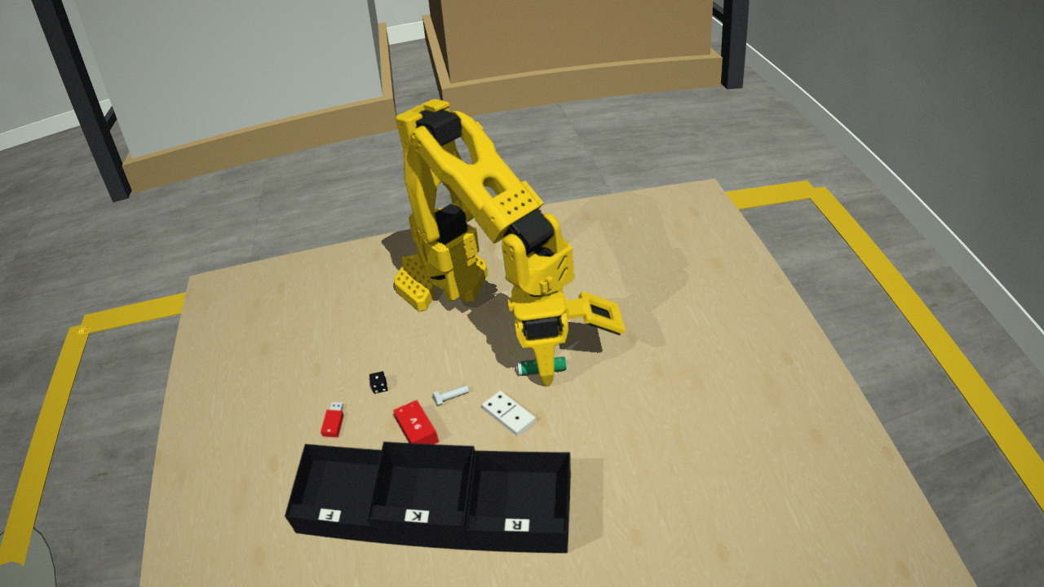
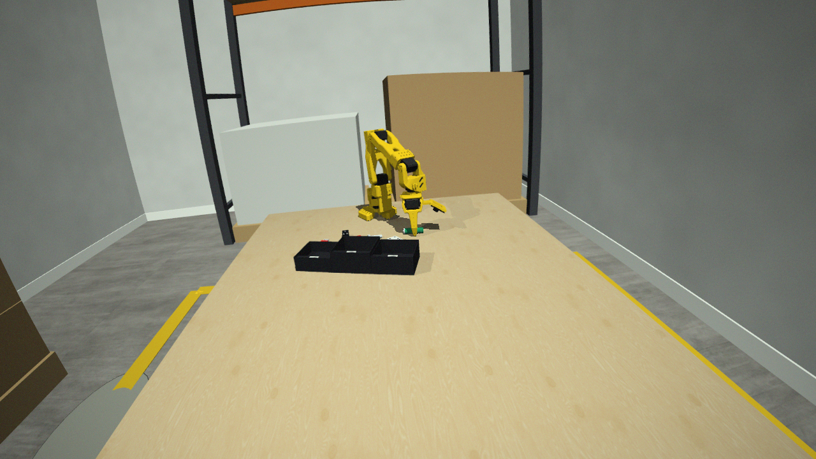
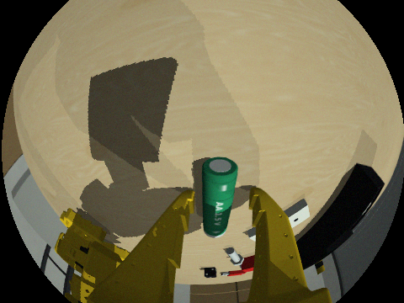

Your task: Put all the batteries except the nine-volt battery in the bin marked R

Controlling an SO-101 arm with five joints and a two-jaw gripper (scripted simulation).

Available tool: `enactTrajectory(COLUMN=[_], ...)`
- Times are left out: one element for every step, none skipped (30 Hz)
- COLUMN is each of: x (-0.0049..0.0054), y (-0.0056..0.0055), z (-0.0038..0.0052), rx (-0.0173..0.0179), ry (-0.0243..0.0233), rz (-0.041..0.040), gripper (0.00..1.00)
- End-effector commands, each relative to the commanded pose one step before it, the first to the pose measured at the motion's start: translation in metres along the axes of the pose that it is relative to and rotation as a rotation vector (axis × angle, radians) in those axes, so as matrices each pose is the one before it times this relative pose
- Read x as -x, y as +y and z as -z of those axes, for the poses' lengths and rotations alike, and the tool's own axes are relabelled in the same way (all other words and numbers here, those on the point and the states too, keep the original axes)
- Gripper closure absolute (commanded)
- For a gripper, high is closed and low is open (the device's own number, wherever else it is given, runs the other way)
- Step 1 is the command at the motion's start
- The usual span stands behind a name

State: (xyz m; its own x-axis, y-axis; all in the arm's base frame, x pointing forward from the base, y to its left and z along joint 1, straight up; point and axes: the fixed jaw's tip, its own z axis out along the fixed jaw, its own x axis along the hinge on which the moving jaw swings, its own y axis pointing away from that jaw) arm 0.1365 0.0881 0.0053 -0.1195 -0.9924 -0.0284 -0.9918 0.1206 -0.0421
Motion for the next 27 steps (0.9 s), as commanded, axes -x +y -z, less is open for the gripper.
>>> enactTrajectory(x=[0.0011, 0.0, 0.0, 0.0, 0.0, 0.0, 0.0, 0.0, 0.0, 0.0, 0.0, 0.0, 0.0, 0.0, 0.0, 0.0, 0.0, 0.0, 0.0, 0.0, 0.0, 0.0, 0.0, 0.0, 0.0, 0.0, 0.0], y=[0.00223, 0.0, 0.0, 0.0, 0.0, 0.0, 0.0, 0.0, 0.0, 0.0, 0.0, 0.0, 0.0, 0.0, 0.0, 0.0, 0.0, 0.0, 0.0, 0.0, 0.0, 0.0, 0.0, 0.0, 0.0, 0.0, 0.0], z=[-0.000784, 0.0, 0.0, 0.0, 0.0, 0.0, 0.0, 0.0, 0.0, 0.0, 0.0, 0.0, 0.0, 0.0, 0.0, 0.0, 0.0, 0.0, 0.0, 0.0, 0.0, 0.0, 0.0, 0.0, 0.0, 0.0, 0.0], rx=[0.00797, 0.0, 0.0, 0.0, 0.0, 0.0, 0.0, 0.0, 0.0, 0.0, 0.0, 0.0, 0.0, 0.0, 0.0, 0.0, 0.0, 0.0, 0.0, 0.0, 0.0, 0.0, 0.0, 0.0, 0.0, 0.0, 0.0], ry=[0.00077, 0.0, 0.0, 0.0, 0.0, 0.0, 0.0, 0.0, 0.0, 0.0, 0.0, 0.0, 0.0, 0.0, 0.0, 0.0, 0.0, 0.0, 0.0, 0.0, 0.0, 0.0, 0.0, 0.0, 0.0, 0.0, 0.0], rz=[0.01846, 0.0, 0.0, 0.0, 0.0, 0.0, 0.0, 0.0, 0.0, 0.0, 0.0, 0.0, 0.0, 0.0, 0.0, 0.0, 0.0, 0.0, 0.0, 0.0, 0.0, 0.0, 0.0, 0.0, 0.0, 0.0, 0.0], gripper=[0.87, 0.89, 0.9, 0.92, 0.93, 0.94, 0.94, 0.94, 0.96, 0.97, 0.98, 0.98, 0.99, 0.99, 1.0, 1.0, 1.0, 1.0, 1.0, 1.0, 1.0, 1.0, 1.0, 1.0, 1.0, 1.0, 1.0])
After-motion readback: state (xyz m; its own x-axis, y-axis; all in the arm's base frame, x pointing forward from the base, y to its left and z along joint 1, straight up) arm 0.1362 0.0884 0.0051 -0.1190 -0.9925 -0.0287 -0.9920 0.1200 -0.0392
